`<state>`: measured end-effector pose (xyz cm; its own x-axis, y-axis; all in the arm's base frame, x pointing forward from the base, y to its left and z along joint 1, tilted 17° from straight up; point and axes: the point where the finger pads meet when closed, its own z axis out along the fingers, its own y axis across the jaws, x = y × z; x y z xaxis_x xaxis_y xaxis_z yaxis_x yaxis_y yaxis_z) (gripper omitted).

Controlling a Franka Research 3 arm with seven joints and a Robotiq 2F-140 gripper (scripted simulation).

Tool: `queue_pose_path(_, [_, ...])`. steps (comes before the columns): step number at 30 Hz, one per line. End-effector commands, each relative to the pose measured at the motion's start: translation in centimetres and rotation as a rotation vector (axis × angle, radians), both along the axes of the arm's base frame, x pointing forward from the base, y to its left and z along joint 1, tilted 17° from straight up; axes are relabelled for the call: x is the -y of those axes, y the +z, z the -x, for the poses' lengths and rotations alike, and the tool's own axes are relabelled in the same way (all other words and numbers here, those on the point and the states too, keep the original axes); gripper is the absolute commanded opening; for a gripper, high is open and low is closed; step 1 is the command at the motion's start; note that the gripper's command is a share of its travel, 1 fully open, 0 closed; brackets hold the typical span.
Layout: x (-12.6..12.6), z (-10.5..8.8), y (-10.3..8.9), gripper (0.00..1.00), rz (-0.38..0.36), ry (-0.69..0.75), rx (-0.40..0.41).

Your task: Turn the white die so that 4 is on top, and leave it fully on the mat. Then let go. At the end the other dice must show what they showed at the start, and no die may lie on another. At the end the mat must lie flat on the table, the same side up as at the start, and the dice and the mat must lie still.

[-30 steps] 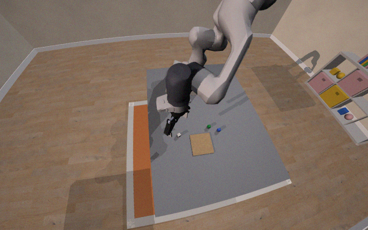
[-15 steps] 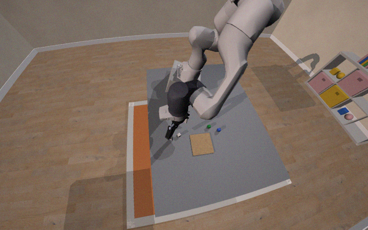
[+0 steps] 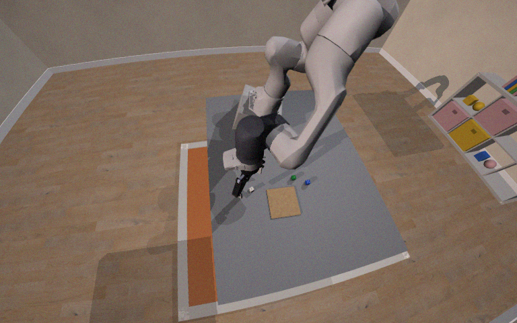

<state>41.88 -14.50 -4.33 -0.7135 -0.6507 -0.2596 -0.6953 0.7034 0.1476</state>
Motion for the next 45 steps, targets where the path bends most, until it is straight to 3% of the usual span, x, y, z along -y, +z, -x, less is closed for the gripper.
queue_pose_path(1, [0.1, -0.1, 0.0, 1.0, 0.005, 0.016, 0.008])
queue_pose_path(35, [0.0, -0.1, 0.0, 1.0, 0.005, 0.016, 0.008])
queue_pose_path(45, [-2.6, 0.2, 0.8, 1.0, 0.005, 0.016, 0.008])
